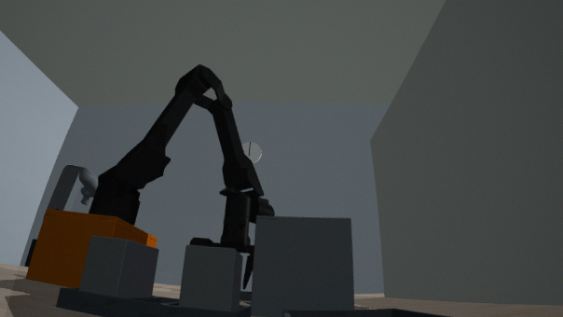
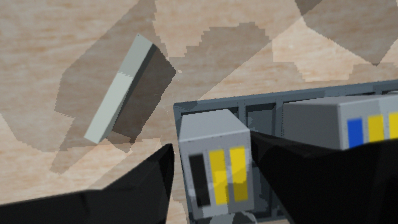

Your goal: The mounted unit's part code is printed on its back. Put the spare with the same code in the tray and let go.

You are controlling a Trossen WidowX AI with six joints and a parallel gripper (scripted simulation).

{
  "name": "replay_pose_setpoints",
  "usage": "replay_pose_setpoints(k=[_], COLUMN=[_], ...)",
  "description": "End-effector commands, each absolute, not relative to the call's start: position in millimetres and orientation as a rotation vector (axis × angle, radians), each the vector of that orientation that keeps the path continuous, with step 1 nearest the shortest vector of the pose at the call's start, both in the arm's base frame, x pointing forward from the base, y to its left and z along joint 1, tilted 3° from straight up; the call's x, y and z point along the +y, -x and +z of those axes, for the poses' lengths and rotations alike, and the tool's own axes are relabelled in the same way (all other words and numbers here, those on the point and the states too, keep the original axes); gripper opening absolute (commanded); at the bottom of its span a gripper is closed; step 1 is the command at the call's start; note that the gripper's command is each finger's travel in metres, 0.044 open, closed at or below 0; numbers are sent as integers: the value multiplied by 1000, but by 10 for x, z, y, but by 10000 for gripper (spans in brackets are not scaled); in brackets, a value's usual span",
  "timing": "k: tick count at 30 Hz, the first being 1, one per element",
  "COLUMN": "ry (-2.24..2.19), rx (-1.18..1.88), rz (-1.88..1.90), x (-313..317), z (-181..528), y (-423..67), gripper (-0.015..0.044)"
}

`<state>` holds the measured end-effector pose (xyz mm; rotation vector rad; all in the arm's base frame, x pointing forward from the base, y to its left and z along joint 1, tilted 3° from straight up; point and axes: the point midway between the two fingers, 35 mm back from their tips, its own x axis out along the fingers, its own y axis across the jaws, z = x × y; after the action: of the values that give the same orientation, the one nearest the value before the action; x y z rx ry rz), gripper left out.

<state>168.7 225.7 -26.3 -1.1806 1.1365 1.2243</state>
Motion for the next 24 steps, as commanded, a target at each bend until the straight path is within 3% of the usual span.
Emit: replay_pose_setpoints(k=[1,9,14,24], ry=[1180,1180,1180,1181], rx=[1137,1137,1137,1137], rz=[1225,1225,1225,1224], x=[2257,2257,2257,2261], z=[-263,-263,-263,-170], y=[-1686,-1686,-1686,-1692], gripper=[195,122,0,0])
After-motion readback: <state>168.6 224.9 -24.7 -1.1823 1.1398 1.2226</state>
